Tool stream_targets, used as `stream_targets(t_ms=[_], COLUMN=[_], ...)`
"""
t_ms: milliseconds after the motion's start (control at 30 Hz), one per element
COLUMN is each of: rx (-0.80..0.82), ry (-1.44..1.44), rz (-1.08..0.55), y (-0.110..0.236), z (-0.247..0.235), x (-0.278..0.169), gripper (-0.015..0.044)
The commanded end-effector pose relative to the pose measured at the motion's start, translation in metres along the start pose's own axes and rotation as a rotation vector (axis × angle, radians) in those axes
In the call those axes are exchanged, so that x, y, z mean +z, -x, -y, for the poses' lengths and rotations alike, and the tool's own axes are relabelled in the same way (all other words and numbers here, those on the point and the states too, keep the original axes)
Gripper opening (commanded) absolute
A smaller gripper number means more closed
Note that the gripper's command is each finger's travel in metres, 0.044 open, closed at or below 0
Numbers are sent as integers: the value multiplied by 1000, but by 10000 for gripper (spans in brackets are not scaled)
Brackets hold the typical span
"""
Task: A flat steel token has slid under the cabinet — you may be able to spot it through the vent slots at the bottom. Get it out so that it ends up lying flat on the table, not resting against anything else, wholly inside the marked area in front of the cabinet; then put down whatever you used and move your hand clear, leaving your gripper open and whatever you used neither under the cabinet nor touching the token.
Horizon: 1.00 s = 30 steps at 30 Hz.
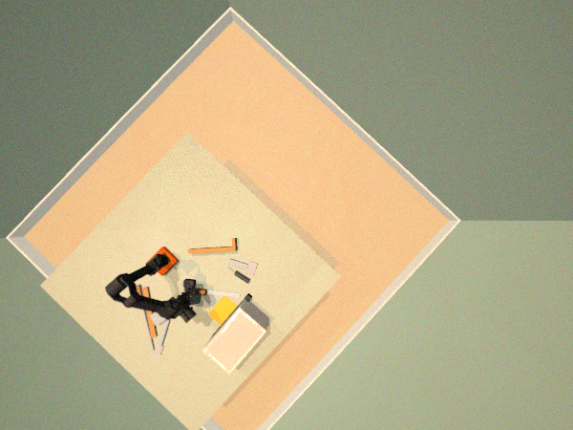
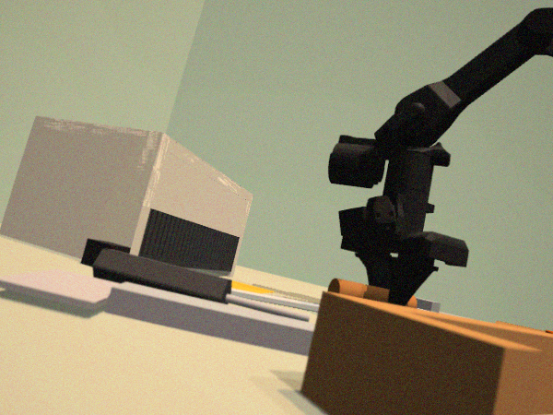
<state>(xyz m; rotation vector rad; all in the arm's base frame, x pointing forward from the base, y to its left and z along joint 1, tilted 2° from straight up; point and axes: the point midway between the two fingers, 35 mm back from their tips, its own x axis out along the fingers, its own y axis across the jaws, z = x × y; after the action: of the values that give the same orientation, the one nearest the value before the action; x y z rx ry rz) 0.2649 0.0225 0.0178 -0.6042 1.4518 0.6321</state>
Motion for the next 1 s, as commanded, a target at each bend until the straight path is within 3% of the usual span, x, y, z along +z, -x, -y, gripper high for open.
stream_targets(t_ms=[0,967], rx=[1,3], ry=[-3,-3], rz=[3,5], y=[0,0], z=[-4,-27], x=[3,20], gripper=[0,0])
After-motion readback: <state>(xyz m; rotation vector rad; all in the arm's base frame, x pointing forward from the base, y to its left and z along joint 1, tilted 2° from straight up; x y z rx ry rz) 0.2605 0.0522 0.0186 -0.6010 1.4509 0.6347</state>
